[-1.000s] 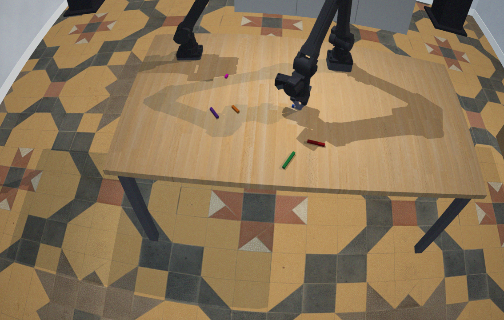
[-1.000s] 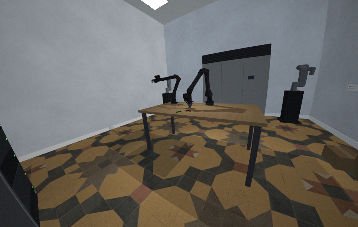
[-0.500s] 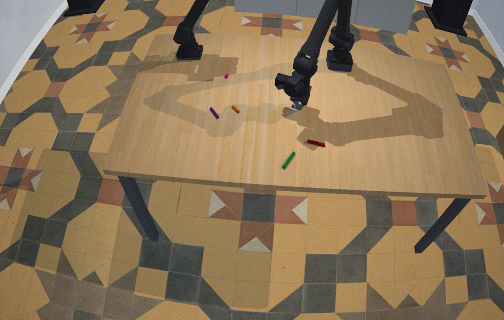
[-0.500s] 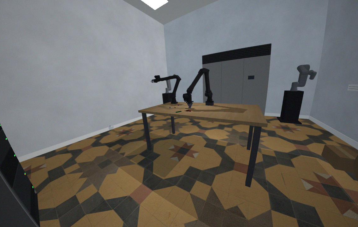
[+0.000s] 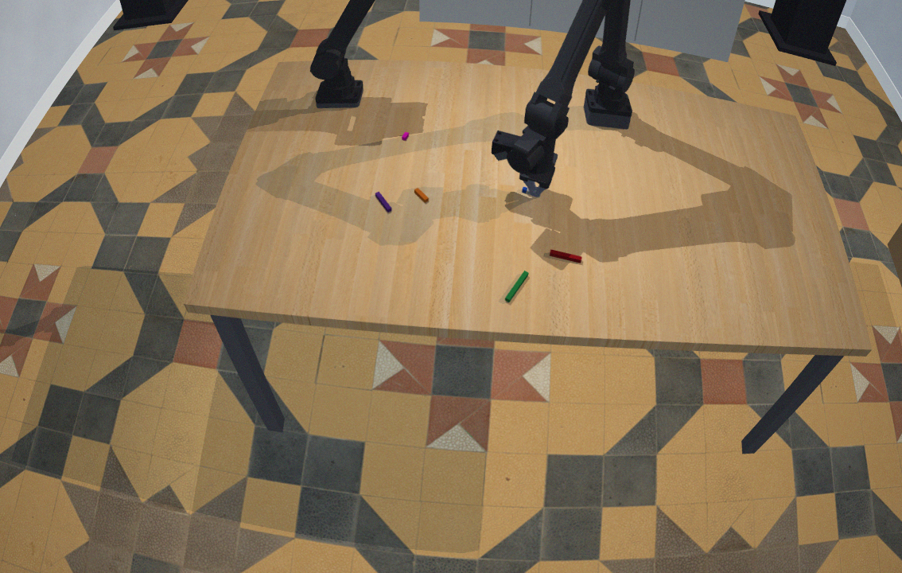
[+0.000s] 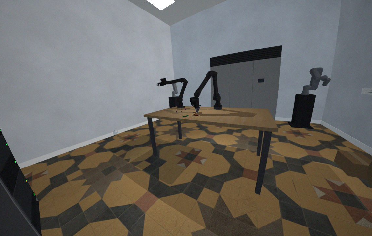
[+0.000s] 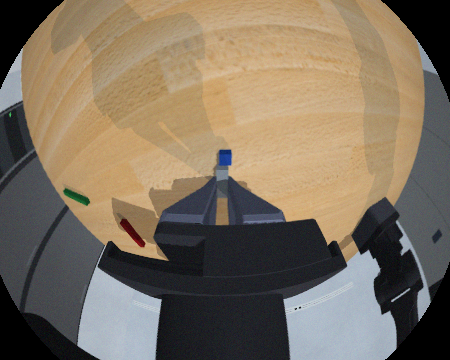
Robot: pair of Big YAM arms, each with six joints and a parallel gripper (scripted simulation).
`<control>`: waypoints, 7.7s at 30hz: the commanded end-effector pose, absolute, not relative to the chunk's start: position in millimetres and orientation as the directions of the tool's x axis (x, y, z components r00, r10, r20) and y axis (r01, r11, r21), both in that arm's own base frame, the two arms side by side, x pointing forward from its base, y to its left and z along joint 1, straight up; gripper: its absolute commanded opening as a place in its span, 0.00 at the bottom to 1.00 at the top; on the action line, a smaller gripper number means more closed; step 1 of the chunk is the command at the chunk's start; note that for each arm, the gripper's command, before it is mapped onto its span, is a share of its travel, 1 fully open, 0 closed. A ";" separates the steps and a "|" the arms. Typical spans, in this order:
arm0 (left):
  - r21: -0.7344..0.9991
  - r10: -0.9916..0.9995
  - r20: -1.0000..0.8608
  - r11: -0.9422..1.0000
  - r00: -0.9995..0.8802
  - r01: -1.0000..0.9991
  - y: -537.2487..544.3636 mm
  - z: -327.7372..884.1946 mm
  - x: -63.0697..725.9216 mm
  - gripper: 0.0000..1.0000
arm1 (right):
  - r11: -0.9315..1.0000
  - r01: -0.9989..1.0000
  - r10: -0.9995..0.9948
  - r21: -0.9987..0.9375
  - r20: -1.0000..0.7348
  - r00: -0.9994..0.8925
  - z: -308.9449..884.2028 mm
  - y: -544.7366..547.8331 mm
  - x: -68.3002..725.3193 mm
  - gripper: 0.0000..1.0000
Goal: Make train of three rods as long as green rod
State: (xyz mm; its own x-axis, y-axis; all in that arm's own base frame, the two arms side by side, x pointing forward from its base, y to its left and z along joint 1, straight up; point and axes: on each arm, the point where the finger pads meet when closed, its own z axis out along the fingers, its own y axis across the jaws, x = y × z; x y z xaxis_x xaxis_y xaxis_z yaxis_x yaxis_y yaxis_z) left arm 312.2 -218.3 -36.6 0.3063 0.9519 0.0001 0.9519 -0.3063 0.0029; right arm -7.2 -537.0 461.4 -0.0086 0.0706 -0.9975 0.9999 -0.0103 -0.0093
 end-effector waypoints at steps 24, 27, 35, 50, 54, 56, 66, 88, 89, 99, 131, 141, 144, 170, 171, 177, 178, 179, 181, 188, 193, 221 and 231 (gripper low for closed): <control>0.017 0.953 -0.007 -0.303 0.303 0.953 -223.7 -34.4 309.3 0.04 | -0.023 1.000 0.000 0.000 -1.000 0.000 500.5 -544.7 -12.7 1.00; 0.018 0.953 -0.007 -0.303 0.303 0.953 -224.0 -33.4 308.9 0.04 | -0.023 1.000 0.000 0.000 -1.000 0.000 500.5 -544.7 -12.7 1.00; 0.013 0.953 -0.005 -0.304 0.304 0.953 -223.4 -34.7 307.9 0.04 | -0.023 1.000 0.000 0.000 -1.000 0.000 500.5 -544.7 -12.7 1.00; 0.013 0.953 -0.005 -0.304 0.304 0.953 -223.4 -34.8 307.9 0.04 | -0.023 1.000 0.000 0.000 -1.000 0.000 500.5 -544.7 -12.7 1.00; 0.013 0.953 -0.005 -0.304 0.304 0.953 -223.9 -34.9 307.4 0.04 | -0.023 1.000 0.000 0.000 -1.000 0.000 500.5 -544.7 -12.7 1.00; 0.013 0.953 -0.005 -0.303 0.303 0.953 -224.1 -35.0 307.3 0.04 | -0.023 1.000 0.000 0.000 -1.000 0.000 500.5 -544.7 -12.7 1.00; 0.011 0.953 -0.005 -0.304 0.304 0.953 -225.0 -35.3 306.7 0.04 | -0.023 1.000 0.000 0.000 -1.000 0.000 500.5 -544.7 -12.7 1.00; 0.011 0.953 -0.005 -0.304 0.304 0.953 -224.7 -35.3 307.0 0.12 | -0.023 1.000 0.000 0.000 -1.000 0.000 500.5 -544.7 -12.7 1.00; 0.011 0.953 -0.005 -0.304 0.304 0.953 -224.7 -35.3 307.0 0.12 | -0.023 1.000 0.000 0.000 -1.000 0.000 500.5 -544.7 -12.7 1.00; 0.011 0.953 -0.005 -0.304 0.304 0.953 -224.7 -35.3 307.0 0.23 | -0.023 1.000 0.000 0.000 -1.000 0.000 500.5 -544.7 -12.7 1.00; 0.058 0.952 -0.020 -0.303 0.304 0.951 -236.7 61.0 323.6 0.23 | -0.023 1.000 0.000 0.000 -1.000 0.000 500.5 -544.7 -12.7 1.00; 0.001 0.952 -0.001 -0.305 0.305 0.952 -225.0 54.1 307.5 1.00 | -0.023 1.000 0.000 0.000 -1.000 0.000 500.5 -544.7 -12.7 1.00; 0.013 0.952 -0.005 -0.305 0.305 0.952 -226.2 56.4 309.2 1.00 | -0.023 1.000 0.000 0.000 -1.000 0.000 500.5 -544.7 -12.7 1.00; 0.029 0.966 -0.012 -0.257 0.258 0.966 -240.4 64.9 323.5 1.00 | -0.023 1.000 0.000 0.000 -1.000 0.000 500.5 -544.7 -12.7 1.00; 0.027 0.971 -0.012 -0.240 0.240 0.970 -241.7 65.0 323.7 1.00 | -0.023 1.000 0.000 0.000 -1.000 0.000 500.5 -544.7 -12.7 1.00; 0.025 0.991 -0.014 -0.131 0.132 0.991 -251.7 65.7 327.4 1.00 | -0.023 1.000 0.000 0.000 -1.000 0.000 500.5 -544.7 -12.7 1.00; 0.025 0.995 -0.014 -0.094 0.094 0.995 -255.1 65.9 328.7 1.00 | -0.023 1.000 0.000 0.000 -1.000 0.000 500.5 -544.7 -12.7 1.00; 0.025 0.998 -0.015 -0.052 0.053 0.998 -259.0 66.0 330.0 1.00 | -0.023 1.000 0.000 0.000 -1.000 0.000 500.5 -544.7 -12.7 1.00; 0.023 0.999 -0.017 0.034 -0.033 0.999 -267.2 66.3 332.6 1.00 | -0.023 1.000 0.000 0.000 -1.000 0.000 500.5 -544.7 -12.7 1.00; 0.020 0.974 -0.021 0.226 -0.226 0.974 -285.9 66.7 337.9 1.00 | -0.023 1.000 0.000 0.000 -1.000 0.000 500.5 -544.7 -12.7 1.00; 0.017 0.943 -0.024 0.334 -0.333 0.943 -296.8 66.6 340.5 1.00 | -0.023 1.000 0.000 0.000 -1.000 0.000 500.5 -544.7 -12.7 1.00; -0.008 0.428 -0.028 0.904 -0.903 0.428 -376.4 61.6 350.2 1.00 | -0.023 1.000 0.000 0.000 -1.000 0.000 500.5 -544.7 -12.7 1.00; -0.016 0.177 -0.025 0.984 -0.984 0.177 -403.6 58.1 349.9 1.00 | -0.023 1.000 0.000 0.000 -1.000 0.000 500.5 -544.7 -12.7 1.00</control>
State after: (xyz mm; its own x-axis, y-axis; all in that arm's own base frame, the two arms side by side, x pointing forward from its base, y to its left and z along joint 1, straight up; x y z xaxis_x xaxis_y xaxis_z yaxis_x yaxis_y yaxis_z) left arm 341.6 -377.8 48.1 -0.9506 0.3105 -0.0036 0.3105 0.9505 -0.0055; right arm -7.2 -537.0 461.4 -0.0086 0.0706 -0.9975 0.9999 -0.0103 -0.0093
